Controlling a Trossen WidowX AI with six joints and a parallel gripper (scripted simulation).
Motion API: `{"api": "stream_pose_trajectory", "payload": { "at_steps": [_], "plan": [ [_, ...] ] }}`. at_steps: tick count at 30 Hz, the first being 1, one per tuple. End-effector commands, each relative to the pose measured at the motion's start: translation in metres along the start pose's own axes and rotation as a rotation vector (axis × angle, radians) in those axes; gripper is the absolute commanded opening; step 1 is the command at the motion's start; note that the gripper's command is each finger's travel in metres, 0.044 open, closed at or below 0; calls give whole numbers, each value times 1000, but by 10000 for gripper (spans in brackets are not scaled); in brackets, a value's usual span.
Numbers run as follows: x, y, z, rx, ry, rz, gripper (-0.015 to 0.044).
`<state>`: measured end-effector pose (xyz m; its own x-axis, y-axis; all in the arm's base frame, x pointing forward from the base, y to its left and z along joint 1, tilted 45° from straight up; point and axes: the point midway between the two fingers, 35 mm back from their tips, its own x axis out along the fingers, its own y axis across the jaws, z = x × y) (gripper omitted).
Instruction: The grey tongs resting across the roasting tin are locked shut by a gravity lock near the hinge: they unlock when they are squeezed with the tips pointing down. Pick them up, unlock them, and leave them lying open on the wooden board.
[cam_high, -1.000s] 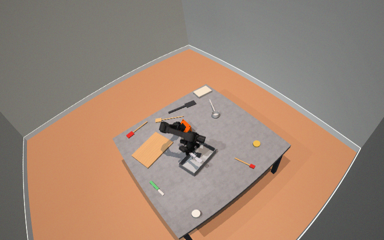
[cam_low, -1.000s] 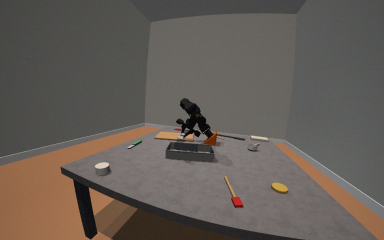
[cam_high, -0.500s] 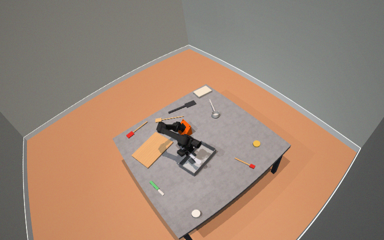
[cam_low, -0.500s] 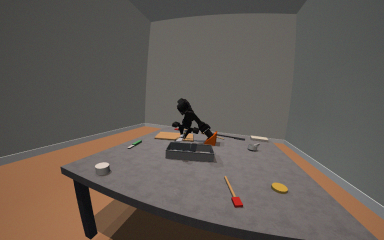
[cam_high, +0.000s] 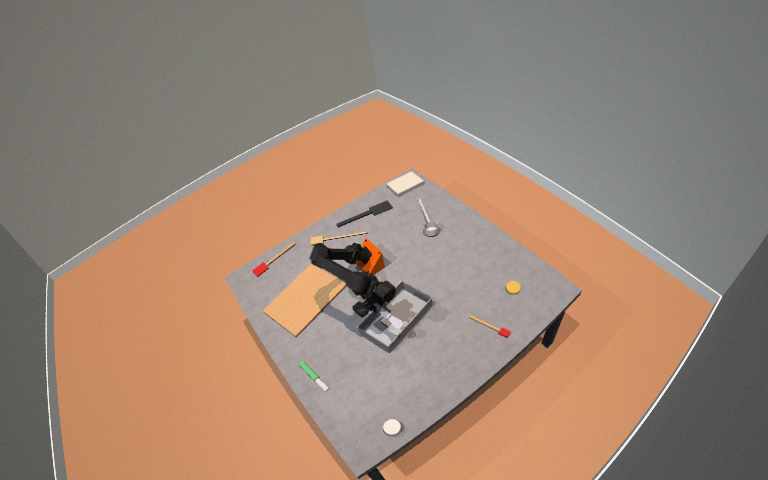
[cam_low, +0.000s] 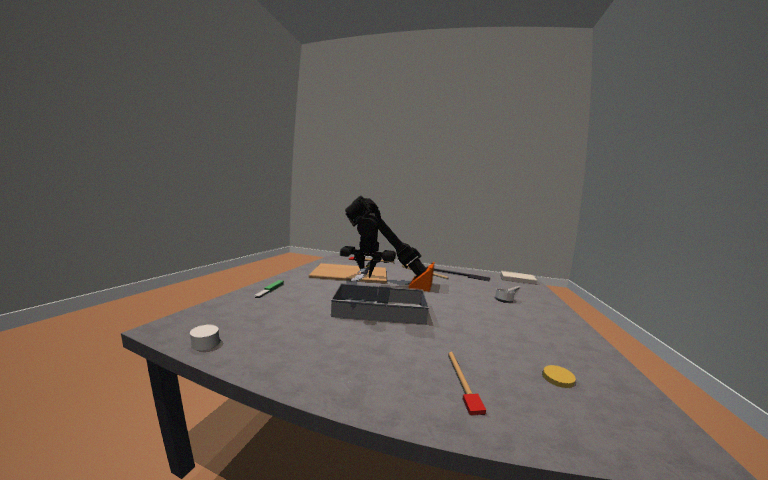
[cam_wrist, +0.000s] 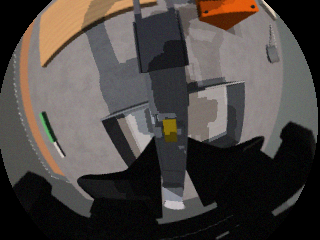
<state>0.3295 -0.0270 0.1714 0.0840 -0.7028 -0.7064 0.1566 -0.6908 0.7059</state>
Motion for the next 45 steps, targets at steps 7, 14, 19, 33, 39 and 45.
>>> {"api": "stream_pose_trajectory", "payload": {
  "at_steps": [7, 14, 19, 33, 39, 45],
  "plan": [
    [-3, 10, 5, 277, 6, -3, -150],
    [-6, 19, 11, 546, 11, -8, -150],
    [-8, 25, 15, 738, 14, -12, -150],
    [-14, 43, 27, 1275, 21, -26, -150],
    [-17, 48, 31, 1505, 28, -40, -150],
    [-19, 55, 37, 1735, 28, -49, -150]
  ]
}}
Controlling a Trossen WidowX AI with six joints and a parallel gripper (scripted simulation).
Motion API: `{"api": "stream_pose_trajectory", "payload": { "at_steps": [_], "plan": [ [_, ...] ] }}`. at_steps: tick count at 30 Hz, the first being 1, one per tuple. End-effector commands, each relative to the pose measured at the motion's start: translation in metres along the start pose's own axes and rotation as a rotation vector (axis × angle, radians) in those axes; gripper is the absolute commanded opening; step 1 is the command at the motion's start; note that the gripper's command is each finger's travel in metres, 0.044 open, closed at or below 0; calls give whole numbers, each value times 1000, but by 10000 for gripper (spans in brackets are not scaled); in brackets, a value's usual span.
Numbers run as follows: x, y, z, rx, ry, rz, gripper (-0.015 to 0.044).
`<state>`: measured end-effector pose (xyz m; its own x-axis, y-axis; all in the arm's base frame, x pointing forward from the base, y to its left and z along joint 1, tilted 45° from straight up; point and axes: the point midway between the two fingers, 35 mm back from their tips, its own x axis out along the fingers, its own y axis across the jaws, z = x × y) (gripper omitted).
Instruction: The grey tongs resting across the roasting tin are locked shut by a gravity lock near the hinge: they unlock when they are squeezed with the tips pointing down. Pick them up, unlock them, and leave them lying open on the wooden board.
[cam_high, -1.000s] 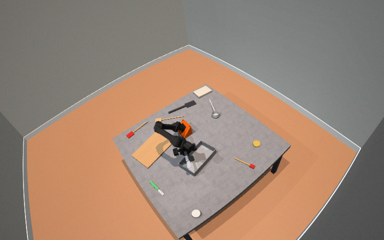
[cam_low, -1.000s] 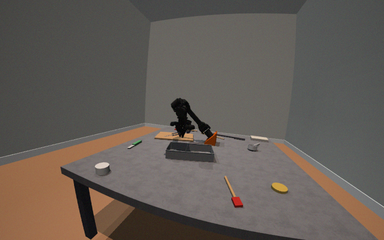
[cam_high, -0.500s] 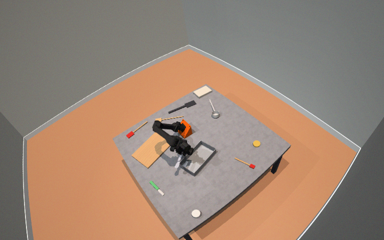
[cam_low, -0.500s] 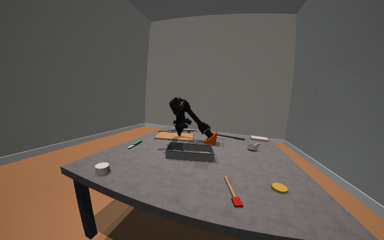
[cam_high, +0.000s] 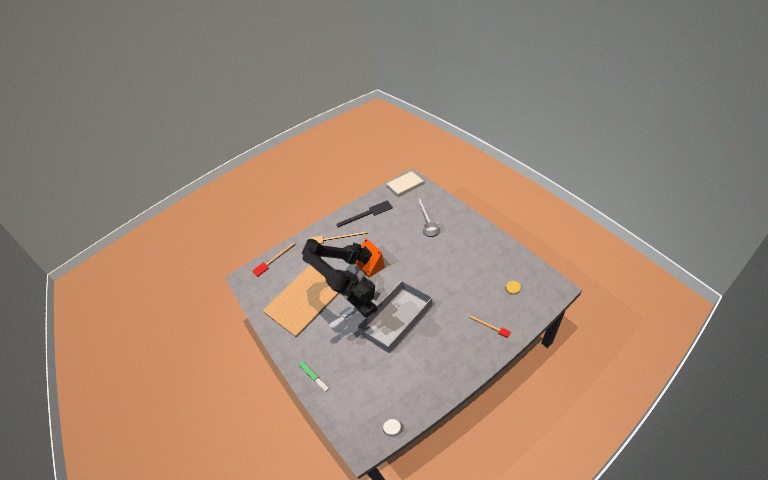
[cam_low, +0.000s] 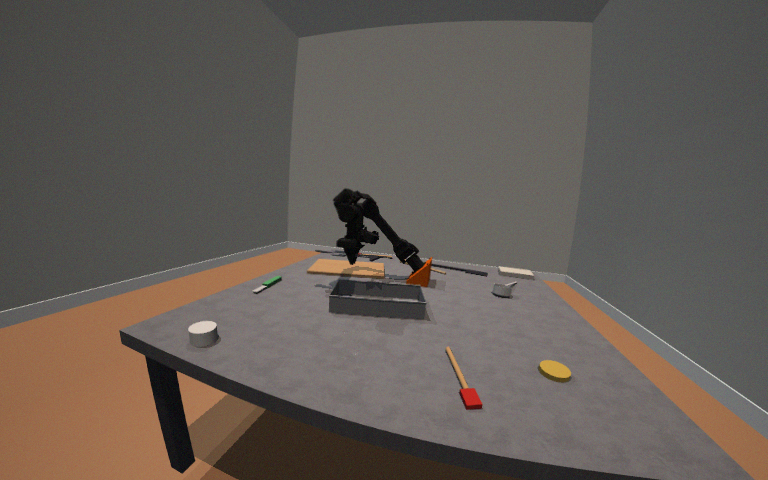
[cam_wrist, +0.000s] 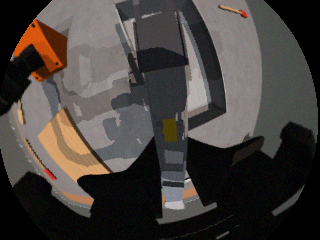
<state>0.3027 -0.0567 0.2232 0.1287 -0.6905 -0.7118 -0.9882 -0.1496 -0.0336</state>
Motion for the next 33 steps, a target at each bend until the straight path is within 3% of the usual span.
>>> {"api": "stream_pose_trajectory", "payload": {
  "at_steps": [1, 33],
  "plan": [
    [-2, 4, -4, 128, -4, -2, -150],
    [-17, 36, -41, 1357, -21, -25, -150]
  ]
}}
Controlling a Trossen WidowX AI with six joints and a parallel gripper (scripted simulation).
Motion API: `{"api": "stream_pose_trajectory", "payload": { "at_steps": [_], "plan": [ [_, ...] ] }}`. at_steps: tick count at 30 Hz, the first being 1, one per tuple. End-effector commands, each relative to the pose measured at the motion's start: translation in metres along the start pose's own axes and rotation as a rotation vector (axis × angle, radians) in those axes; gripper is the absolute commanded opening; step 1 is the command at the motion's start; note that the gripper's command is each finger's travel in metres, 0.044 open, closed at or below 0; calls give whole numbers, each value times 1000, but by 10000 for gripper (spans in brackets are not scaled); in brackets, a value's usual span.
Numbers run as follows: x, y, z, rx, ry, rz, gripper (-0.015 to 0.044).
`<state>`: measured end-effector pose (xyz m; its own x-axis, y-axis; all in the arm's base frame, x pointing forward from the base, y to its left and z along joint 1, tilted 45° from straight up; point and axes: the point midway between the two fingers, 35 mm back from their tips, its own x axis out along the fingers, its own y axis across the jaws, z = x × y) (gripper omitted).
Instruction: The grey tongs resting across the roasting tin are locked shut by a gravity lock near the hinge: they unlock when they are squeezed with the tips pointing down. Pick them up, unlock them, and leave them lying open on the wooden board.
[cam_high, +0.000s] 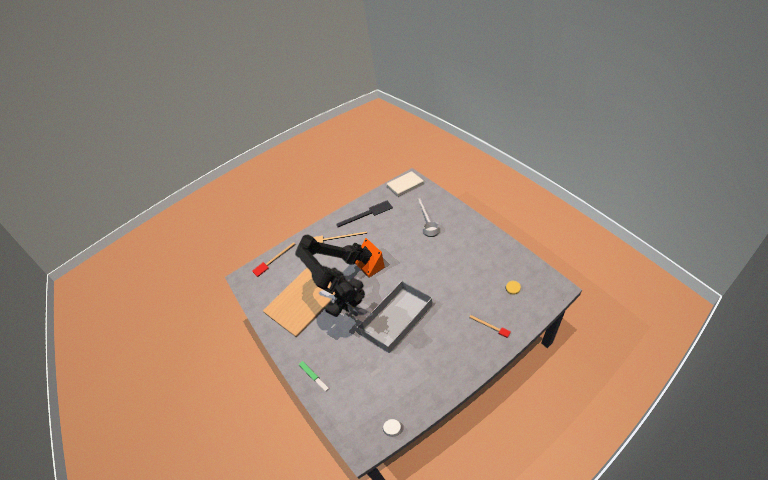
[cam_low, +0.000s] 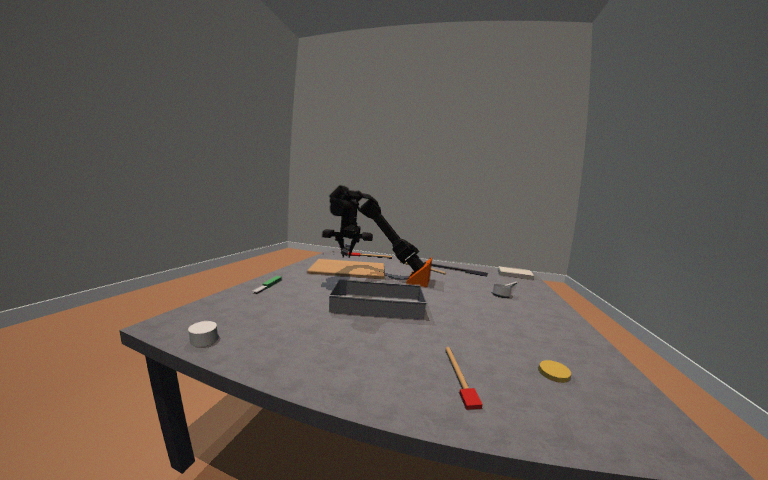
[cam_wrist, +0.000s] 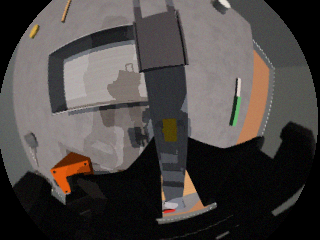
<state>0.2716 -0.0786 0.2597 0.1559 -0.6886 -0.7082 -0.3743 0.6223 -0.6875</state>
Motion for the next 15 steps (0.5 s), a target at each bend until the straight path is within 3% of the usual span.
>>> {"api": "stream_pose_trajectory", "payload": {
  "at_steps": [1, 15],
  "plan": [
    [-2, -2, -5, 129, -4, 3, -150],
    [-9, -11, -24, 667, -15, -1, -150]
  ]
}}
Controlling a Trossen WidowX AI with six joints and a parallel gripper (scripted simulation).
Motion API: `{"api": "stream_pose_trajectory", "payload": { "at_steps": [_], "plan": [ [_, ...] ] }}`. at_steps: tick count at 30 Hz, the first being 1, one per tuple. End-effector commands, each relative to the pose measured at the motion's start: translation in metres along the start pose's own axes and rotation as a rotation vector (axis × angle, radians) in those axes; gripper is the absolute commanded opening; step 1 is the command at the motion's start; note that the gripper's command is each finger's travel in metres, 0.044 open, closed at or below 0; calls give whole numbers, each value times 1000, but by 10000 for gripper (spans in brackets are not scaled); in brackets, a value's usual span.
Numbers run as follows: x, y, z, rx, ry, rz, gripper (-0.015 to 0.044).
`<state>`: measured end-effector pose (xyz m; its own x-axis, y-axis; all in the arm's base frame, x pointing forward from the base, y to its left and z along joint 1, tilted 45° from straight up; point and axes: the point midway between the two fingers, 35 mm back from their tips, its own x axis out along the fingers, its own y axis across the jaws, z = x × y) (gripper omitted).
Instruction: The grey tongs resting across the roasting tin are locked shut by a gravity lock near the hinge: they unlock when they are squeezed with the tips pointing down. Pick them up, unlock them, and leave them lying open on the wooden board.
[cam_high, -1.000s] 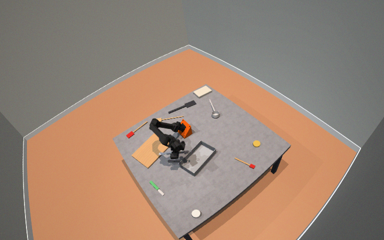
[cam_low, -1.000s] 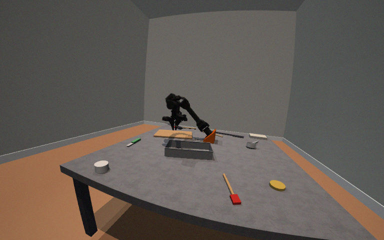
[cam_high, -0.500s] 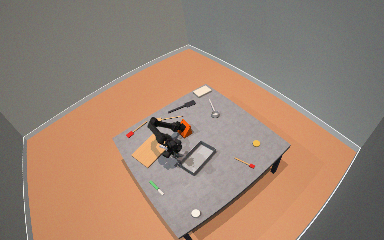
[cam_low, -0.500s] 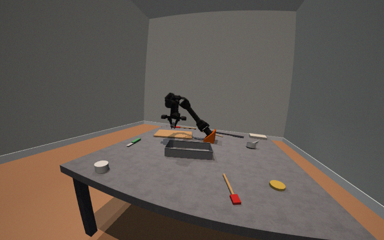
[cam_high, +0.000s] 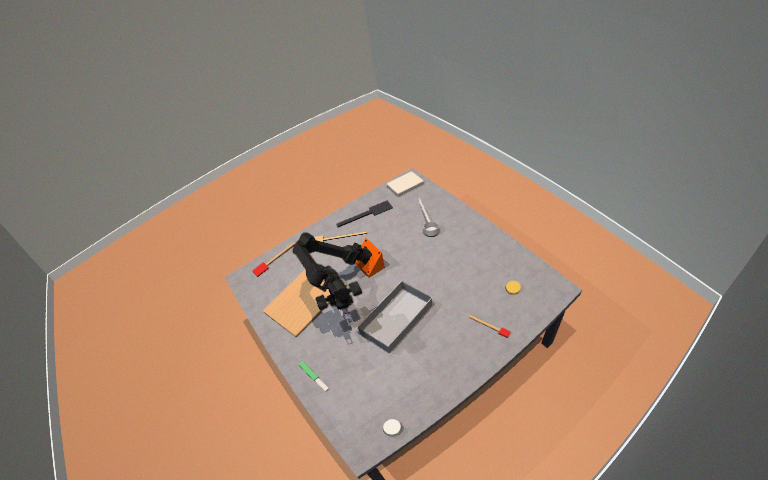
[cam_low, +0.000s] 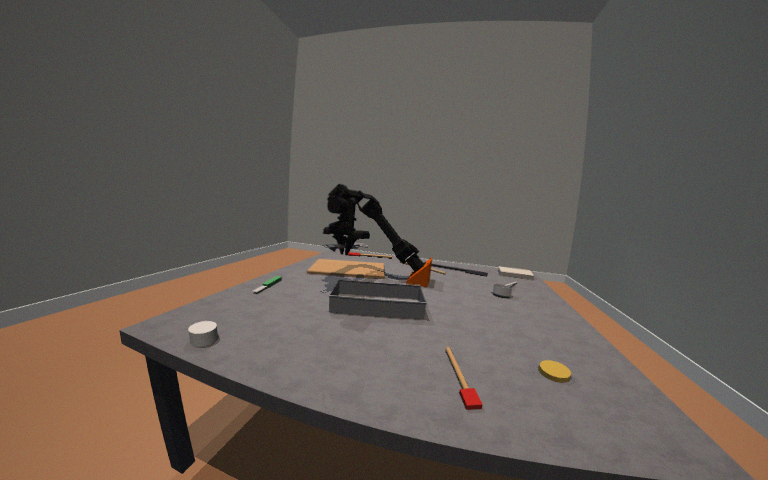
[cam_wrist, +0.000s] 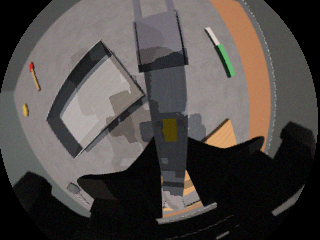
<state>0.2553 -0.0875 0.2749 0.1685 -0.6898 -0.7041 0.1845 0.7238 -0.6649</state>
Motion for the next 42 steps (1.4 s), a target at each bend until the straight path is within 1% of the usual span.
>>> {"api": "stream_pose_trajectory", "payload": {
  "at_steps": [1, 42],
  "plan": [
    [-2, -4, -4, 129, -2, 4, -150],
    [-22, -50, -44, 1699, -38, 24, -150]
  ]
}}
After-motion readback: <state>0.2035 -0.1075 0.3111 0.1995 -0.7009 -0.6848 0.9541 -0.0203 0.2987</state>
